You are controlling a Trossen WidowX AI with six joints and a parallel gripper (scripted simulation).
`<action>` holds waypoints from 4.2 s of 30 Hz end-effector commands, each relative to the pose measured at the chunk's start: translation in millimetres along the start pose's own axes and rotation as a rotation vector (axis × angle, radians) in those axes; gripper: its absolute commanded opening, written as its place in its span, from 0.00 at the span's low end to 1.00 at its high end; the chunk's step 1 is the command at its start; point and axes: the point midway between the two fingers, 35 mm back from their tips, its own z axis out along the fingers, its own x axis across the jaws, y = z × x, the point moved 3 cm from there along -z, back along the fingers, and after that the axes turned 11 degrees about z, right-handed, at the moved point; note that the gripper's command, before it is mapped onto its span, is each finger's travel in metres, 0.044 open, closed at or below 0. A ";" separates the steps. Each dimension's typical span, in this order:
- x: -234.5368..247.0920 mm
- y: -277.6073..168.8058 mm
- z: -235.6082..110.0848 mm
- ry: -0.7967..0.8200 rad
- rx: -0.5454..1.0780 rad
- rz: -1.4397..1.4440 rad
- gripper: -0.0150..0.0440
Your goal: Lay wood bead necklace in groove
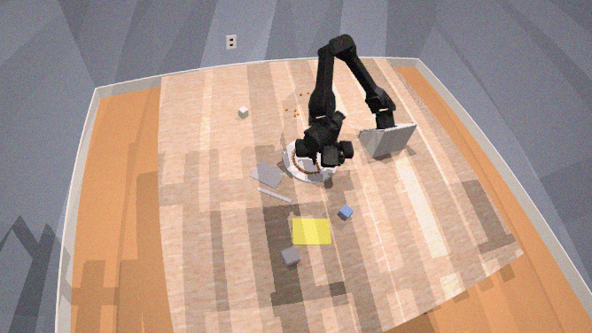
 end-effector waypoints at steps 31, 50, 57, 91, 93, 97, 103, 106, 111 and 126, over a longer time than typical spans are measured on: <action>1.5 -2.6 33.1 0.005 0.010 -0.005 0.46; -0.2 -1.6 31.0 0.004 0.004 0.003 0.25; -0.2 -1.6 31.0 0.004 0.004 0.003 0.25; 1.5 -2.5 25.3 0.005 0.010 -0.005 0.25; 3.3 -1.6 25.2 0.005 0.010 -0.005 0.25; 12.2 2.6 25.2 0.005 0.009 -0.005 0.25; 12.7 2.8 25.2 0.005 0.009 -0.005 0.25; 12.7 2.8 25.5 0.005 0.009 -0.005 0.25; 12.7 2.7 32.0 0.005 0.010 -0.005 0.25; 10.8 3.7 30.0 0.002 0.004 0.002 0.70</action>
